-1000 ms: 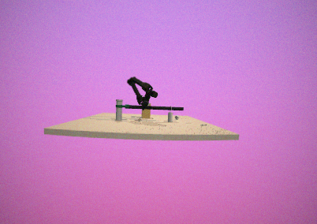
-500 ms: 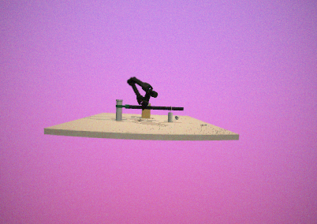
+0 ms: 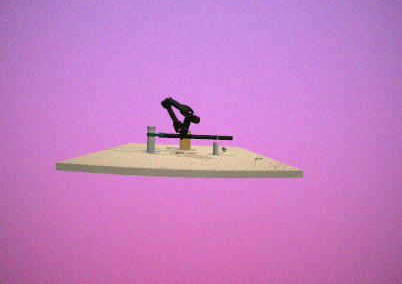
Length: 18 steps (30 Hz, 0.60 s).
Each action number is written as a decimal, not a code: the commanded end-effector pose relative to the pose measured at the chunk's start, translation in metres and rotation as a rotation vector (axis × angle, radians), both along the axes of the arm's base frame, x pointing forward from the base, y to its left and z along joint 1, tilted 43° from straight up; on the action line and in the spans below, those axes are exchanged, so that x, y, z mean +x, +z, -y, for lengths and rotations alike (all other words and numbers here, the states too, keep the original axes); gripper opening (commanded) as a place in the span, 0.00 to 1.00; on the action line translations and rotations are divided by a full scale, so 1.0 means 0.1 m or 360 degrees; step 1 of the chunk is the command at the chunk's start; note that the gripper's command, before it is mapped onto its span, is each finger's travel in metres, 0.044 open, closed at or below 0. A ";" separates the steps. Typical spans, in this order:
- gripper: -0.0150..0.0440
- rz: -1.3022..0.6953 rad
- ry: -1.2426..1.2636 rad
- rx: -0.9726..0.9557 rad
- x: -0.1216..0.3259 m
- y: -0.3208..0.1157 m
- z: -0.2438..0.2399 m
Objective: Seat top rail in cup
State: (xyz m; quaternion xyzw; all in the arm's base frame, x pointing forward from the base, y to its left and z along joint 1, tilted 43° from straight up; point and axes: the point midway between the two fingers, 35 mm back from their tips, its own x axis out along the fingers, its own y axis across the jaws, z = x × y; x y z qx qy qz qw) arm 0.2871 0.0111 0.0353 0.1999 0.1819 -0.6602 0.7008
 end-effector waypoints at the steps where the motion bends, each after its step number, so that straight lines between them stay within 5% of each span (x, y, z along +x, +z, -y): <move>1: 0.25 0.0001 0.0001 -0.0002 0.00 0.00 0.00; 18: 0.25 -0.0002 0.0005 -0.0003 0.01 0.01 0.01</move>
